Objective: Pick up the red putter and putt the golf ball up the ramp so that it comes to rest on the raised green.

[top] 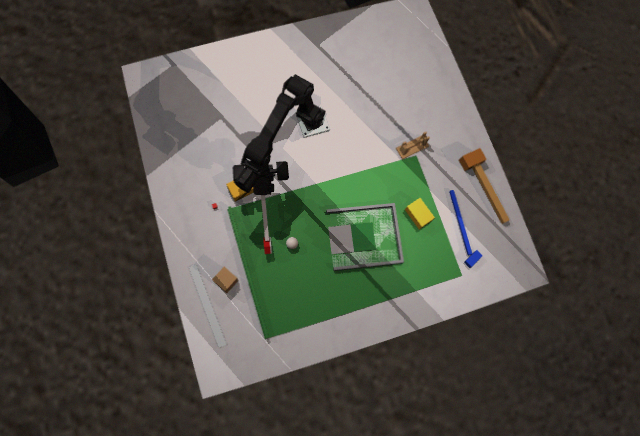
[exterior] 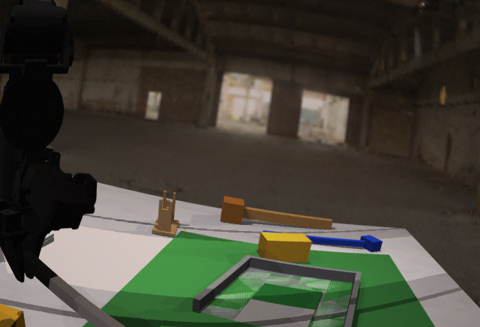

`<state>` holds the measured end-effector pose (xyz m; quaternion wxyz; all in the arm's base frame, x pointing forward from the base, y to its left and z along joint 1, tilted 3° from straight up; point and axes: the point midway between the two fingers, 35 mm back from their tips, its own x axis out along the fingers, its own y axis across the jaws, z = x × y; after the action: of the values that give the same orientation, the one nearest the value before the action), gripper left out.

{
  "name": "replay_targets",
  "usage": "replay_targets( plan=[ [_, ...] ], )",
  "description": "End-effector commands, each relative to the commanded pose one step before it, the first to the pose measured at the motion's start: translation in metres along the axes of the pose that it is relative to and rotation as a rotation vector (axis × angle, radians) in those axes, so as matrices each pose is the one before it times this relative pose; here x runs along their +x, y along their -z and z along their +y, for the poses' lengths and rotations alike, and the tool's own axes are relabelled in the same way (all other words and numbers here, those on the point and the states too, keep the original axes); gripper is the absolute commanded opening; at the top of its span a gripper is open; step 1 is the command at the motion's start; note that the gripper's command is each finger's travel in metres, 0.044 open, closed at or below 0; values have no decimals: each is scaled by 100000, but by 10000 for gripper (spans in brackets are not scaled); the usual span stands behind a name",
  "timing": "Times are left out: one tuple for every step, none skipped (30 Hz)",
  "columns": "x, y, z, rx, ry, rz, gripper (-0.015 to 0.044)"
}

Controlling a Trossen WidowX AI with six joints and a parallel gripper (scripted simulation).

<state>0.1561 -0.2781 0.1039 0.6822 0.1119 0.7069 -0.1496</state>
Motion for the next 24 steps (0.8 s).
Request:
replay_targets(
  plan=[
    [0,0,0,0,0,0,0],
    [0,0,0,0,0,0,0],
    [0,0,0,0,0,0,0],
    [-12,-53,209,-8,-12,-16,0],
    [-33,-149,628,-24,-35,-46,0],
    [-49,-216,1044,-40,-57,-72,0],
    [-50,-214,1311,-51,-70,-83,0],
    [-36,-150,1306,-51,-68,-75,0],
    [-23,-87,1292,-51,-65,-66,0],
    [-10,-25,1275,-51,-61,-58,0],
    [4,35,1256,-51,-57,-50,0],
    [17,93,1233,-51,-52,-42,0],
    [30,150,1208,-51,-47,-36,0],
    [43,202,1171,-51,-41,-29,0],
    [44,198,912,-41,-28,-19,0],
    [30,134,537,-24,-15,-10,0],
    [11,47,177,-8,-5,-3,0],
    [0,0,0,0,0,0,0],
    [0,0,0,0,0,0,0],
    [-75,-9,-2,0,0,-1,0],
    [-139,-16,-4,0,0,-1,0],
    [-206,-22,-6,0,0,-2,0],
    [-278,-26,-7,0,-1,-3,0],
    [-353,-29,-8,0,-1,-3,0]
  ],
)
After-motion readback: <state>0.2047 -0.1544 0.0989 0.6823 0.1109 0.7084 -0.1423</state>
